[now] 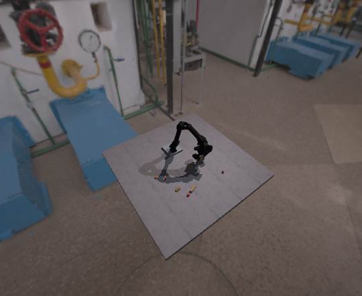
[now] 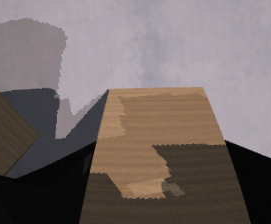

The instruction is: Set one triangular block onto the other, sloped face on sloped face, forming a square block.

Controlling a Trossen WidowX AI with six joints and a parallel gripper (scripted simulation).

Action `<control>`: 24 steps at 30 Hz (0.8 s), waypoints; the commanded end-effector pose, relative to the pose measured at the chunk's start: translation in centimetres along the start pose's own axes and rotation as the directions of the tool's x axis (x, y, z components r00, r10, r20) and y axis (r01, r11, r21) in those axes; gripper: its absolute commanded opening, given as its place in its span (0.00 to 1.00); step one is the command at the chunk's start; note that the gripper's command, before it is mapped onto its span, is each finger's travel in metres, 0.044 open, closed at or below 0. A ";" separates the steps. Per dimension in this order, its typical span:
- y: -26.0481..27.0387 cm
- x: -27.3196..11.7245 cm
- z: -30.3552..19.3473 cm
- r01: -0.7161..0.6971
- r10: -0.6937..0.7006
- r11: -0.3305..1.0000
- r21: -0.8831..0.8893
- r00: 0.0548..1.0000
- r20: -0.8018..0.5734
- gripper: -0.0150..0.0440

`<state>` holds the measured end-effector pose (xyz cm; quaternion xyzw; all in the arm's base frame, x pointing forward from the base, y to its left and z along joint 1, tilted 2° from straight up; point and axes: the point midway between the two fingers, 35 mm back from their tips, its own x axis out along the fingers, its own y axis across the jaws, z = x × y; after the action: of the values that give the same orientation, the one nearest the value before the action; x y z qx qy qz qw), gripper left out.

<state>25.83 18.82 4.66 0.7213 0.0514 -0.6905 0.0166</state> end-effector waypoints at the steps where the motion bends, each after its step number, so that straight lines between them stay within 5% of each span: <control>1: 0.0 -0.3 0.6 -0.001 0.001 1.000 0.006 0.995 -0.102 0.25; 24: -0.1 -0.5 4.4 -0.002 0.007 1.000 0.008 0.772 -0.636 0.25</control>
<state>21.89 18.55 5.06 0.8956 0.0518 -0.4419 0.0031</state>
